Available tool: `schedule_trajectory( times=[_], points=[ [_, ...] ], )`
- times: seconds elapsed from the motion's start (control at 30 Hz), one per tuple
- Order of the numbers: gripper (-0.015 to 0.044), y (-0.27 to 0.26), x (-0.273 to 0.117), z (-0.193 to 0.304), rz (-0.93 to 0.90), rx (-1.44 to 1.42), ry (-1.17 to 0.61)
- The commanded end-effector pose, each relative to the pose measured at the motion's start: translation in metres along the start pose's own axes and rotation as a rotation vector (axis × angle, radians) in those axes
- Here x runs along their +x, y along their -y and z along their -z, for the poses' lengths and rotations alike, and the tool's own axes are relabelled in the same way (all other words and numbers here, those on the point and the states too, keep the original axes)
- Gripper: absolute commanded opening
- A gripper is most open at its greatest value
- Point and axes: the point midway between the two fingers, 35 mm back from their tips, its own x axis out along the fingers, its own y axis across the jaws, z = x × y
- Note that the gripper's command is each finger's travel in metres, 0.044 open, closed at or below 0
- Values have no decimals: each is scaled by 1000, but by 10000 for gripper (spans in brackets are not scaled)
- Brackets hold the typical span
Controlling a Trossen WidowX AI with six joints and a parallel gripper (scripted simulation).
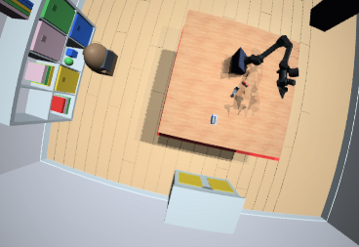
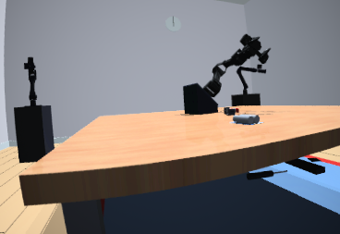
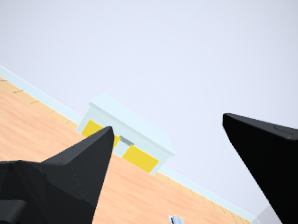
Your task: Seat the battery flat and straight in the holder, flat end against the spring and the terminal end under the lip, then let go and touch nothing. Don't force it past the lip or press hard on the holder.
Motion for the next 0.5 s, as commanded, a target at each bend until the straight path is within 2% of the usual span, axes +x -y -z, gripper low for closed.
schedule_trajectory(
  times=[0.0, 0.13, 0.2, 0.33, 0.47],
  points=[
    [374, 0, 1, 5, -5, -15, -19],
    [269, -8, 13, 96, -162, -271, -375],
    [232, -10, 10, 125, -239, -340, -485],
    [232, -19, -13, 194, -488, -466, -737],
    [232, -29, -47, 240, -757, -502, -905]
  ],
)
